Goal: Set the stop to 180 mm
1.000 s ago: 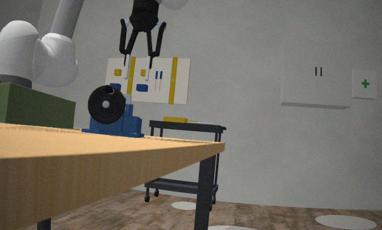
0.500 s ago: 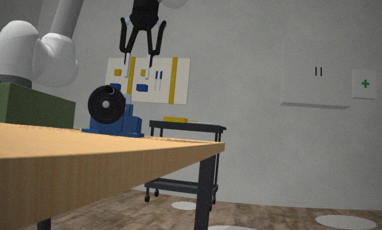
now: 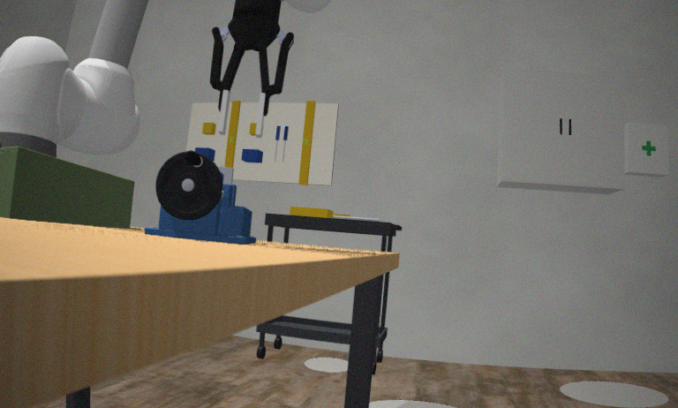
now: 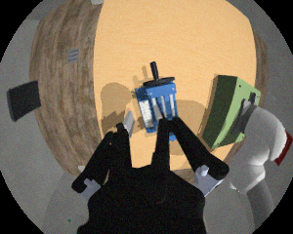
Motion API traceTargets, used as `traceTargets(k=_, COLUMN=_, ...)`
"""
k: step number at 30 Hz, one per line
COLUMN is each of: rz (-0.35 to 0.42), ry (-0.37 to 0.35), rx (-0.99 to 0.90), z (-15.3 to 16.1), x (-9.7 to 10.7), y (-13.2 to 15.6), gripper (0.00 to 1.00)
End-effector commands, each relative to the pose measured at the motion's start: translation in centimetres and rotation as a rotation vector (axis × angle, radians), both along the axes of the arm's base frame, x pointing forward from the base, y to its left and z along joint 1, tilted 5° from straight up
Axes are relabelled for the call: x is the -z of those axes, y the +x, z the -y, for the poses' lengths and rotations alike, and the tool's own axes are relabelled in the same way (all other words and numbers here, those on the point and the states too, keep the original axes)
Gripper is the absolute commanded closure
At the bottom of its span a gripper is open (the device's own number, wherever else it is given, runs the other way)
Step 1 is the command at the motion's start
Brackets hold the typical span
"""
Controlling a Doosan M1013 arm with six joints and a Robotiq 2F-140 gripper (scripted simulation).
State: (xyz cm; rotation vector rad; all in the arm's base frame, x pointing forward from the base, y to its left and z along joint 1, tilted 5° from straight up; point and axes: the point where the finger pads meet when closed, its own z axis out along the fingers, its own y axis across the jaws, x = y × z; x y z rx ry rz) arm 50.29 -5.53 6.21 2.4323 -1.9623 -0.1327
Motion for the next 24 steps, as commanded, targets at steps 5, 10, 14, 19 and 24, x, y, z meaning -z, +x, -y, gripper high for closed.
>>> traceTargets(k=5, rz=0.000, ry=0.000, rx=-0.003, z=7.4, x=0.2, y=-2.1, gripper=0.67)
traceTargets(k=10, rz=0.000, ry=0.000, rx=-0.003, z=10.0, x=0.2, y=-2.8, gripper=0.67)
traceTargets(k=14, rz=0.000, ry=0.000, rx=-0.003, z=10.0, x=0.2, y=-2.8, gripper=0.67)
traceTargets(k=19, rz=0.000, ry=0.000, rx=-0.003, z=10.0, x=0.2, y=-2.8, gripper=0.67)
traceTargets(k=24, rz=0.000, ry=0.000, rx=-0.003, z=10.0, x=0.2, y=-2.8, gripper=0.67)
